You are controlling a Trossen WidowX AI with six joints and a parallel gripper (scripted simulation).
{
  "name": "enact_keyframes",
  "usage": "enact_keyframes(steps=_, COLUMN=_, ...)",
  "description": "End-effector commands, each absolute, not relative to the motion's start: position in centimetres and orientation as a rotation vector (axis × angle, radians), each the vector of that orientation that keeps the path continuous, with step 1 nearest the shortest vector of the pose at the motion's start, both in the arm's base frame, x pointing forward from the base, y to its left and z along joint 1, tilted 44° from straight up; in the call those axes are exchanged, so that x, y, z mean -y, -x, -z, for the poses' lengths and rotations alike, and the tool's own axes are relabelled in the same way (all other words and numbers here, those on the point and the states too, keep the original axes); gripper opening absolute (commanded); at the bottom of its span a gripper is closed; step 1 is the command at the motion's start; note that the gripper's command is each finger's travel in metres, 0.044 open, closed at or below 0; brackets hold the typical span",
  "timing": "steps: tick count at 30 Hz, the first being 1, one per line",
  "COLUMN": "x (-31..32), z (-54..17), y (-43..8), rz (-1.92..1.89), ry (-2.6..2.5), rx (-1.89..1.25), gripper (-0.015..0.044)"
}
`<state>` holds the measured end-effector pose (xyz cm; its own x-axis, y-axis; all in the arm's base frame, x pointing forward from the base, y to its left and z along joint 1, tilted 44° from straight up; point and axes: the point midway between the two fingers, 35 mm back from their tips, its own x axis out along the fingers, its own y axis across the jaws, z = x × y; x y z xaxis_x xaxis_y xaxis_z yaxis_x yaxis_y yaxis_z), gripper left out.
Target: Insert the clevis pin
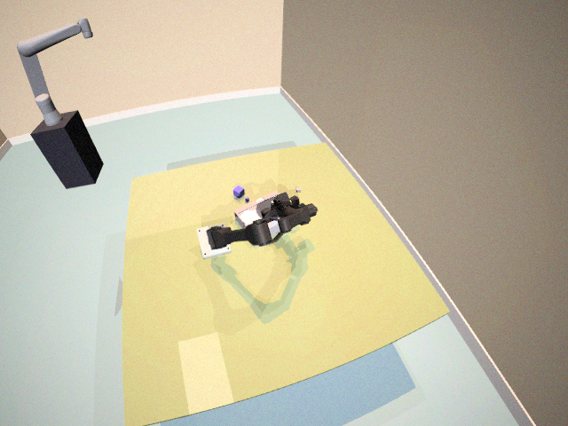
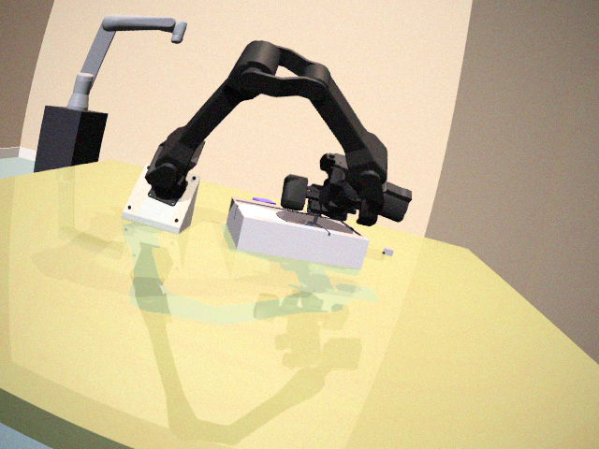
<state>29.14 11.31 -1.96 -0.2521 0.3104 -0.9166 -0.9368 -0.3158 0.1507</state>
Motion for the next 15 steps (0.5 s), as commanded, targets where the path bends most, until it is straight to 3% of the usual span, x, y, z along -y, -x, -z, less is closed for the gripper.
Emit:
enact_keyframes(steps=1, x=-11.31, z=1.95, y=-29.15, rz=-1.722, ry=1.03, rx=-0.931, gripper=0.0)
enact_keyframes(steps=10, x=-11.31, z=1.95, y=-29.15, rz=-1.722, ry=1.03, rx=-0.931, gripper=0.0)
enact_keyframes(steps=15, x=-11.31, z=1.95, y=-29.15, rz=-1.722, ry=1.03, rx=-0.931, gripper=0.0131)
